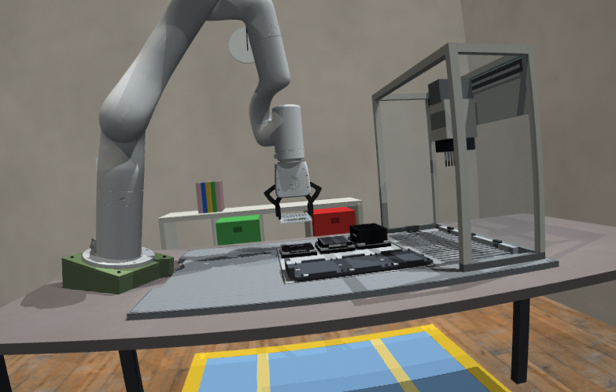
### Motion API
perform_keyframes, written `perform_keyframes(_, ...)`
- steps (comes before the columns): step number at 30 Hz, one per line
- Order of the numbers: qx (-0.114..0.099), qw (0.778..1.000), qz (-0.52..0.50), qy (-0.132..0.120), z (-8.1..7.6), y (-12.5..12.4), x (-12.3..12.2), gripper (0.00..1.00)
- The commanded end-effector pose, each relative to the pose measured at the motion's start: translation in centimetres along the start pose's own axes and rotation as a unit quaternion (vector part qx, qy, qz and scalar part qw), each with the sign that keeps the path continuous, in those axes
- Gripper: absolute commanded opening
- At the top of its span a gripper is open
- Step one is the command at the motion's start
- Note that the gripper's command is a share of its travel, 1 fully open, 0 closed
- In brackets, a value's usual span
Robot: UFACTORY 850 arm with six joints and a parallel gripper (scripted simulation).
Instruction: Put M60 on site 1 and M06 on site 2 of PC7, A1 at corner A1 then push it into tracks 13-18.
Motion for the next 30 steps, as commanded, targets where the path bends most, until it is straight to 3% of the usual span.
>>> perform_keyframes(1, 0.0, 1.0, 0.0, 0.001, -1.0, 0.1, 0.0, 0.0)
perform_keyframes(15, 0.0, 1.0, 0.0, 0.001, -2.9, 0.1, 0.0, 0.0)
perform_keyframes(30, 0.0, 1.0, -0.02, 0.001, -2.9, 0.7, -0.8, 0.0)
Point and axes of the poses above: the point where the finger pads meet when closed, its own z axis out along the fingers, its own y axis across the jaws, x = y × z, the point moved 7 cm from there along -z, back along the fingers, and after that the axes turned 9 degrees about z, right-handed, at the moved point
